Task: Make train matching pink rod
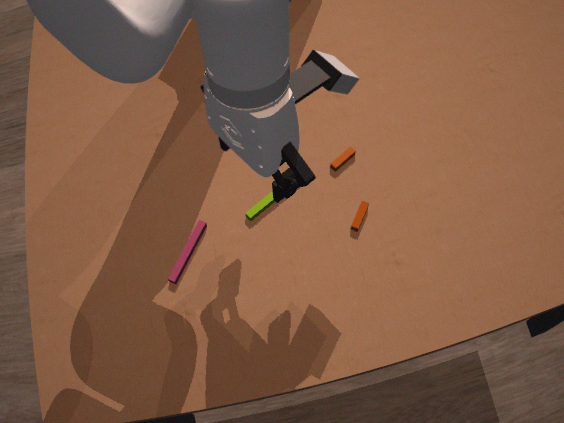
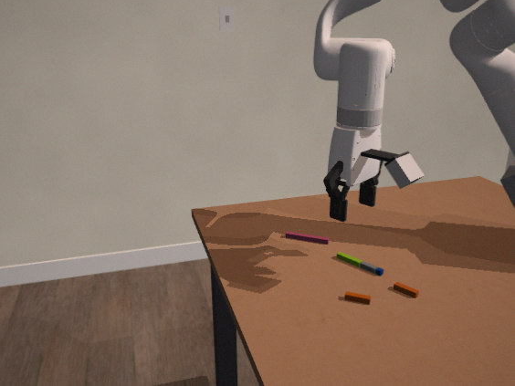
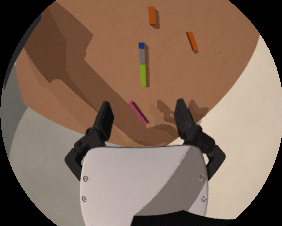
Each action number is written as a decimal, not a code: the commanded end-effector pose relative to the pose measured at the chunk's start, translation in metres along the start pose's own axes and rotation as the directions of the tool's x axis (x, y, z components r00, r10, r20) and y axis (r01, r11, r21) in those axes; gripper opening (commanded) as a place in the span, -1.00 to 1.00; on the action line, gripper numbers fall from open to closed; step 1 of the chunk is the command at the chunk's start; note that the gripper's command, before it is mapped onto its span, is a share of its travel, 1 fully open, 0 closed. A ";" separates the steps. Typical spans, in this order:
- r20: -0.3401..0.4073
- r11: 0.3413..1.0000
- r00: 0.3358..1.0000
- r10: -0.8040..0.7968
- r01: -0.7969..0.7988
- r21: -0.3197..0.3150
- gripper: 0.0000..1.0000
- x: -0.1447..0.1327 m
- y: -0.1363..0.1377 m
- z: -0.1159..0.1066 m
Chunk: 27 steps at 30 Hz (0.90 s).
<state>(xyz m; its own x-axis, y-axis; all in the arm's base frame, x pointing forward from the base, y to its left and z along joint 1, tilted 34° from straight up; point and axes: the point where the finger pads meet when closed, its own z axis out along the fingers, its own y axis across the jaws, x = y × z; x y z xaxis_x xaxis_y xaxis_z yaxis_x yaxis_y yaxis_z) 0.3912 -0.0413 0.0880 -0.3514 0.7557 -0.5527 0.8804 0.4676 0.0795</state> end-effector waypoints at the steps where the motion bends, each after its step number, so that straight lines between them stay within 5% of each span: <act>1: 0.001 1.000 1.000 0.001 -0.001 -0.003 1.00 0.000 0.001 -0.001; 12: 0.001 1.000 1.000 0.001 -0.001 -0.003 1.00 0.000 0.001 -0.010; 27: 0.001 1.000 1.000 0.001 -0.001 -0.003 1.00 0.000 0.001 -0.072</act>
<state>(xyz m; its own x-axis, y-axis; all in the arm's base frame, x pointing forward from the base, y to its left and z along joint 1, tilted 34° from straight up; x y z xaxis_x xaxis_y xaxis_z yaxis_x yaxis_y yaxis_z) 0.3734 -0.0150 0.1341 -0.3519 0.7558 -0.5522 0.8797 0.4687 0.0808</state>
